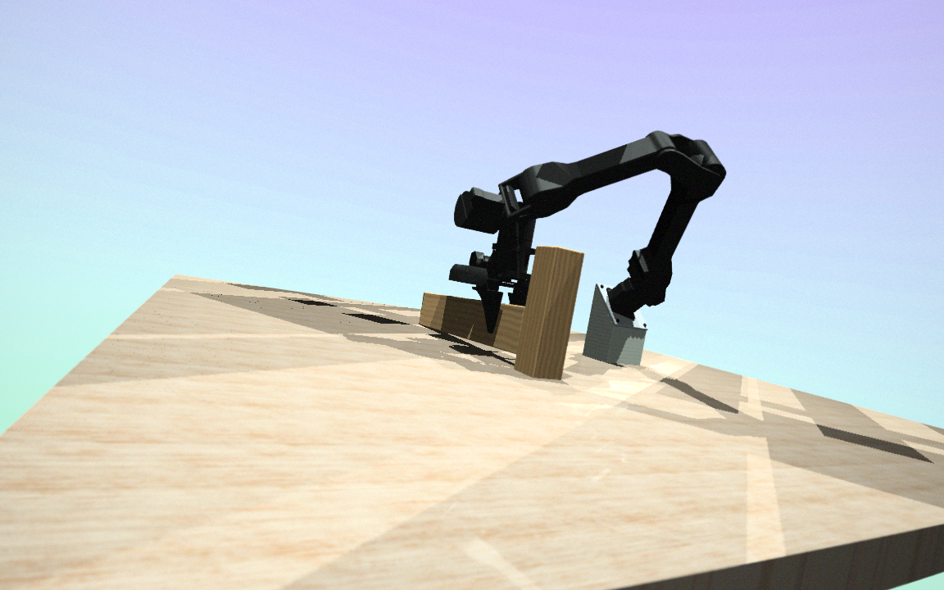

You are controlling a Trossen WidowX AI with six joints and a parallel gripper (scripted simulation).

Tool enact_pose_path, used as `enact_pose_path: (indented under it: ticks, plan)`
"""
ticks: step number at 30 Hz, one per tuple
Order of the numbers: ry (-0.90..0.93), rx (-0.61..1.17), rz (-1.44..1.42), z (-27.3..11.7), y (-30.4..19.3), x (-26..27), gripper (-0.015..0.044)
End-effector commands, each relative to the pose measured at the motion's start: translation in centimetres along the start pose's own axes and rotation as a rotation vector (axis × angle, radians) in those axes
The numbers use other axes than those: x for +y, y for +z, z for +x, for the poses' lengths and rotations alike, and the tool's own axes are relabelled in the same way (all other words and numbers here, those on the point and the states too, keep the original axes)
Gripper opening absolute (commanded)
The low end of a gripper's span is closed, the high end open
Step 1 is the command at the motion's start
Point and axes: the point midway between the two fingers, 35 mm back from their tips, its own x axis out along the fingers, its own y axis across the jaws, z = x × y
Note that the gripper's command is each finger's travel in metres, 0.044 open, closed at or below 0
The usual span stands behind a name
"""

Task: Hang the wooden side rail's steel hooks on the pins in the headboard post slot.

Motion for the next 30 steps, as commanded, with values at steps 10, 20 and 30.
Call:
enact_pose_path:
  ticks: [10, 20, 30]
  plan:
    - [0.007, 0.002, 0.004, -0.21, -0.24, 0.06, 0.0000]
    - [0.007, 0.002, 0.004, -0.16, -0.36, 0.10, 0.0000]
    - [0.007, 0.002, 0.004, -0.17, -0.46, 0.12, 0.0000]
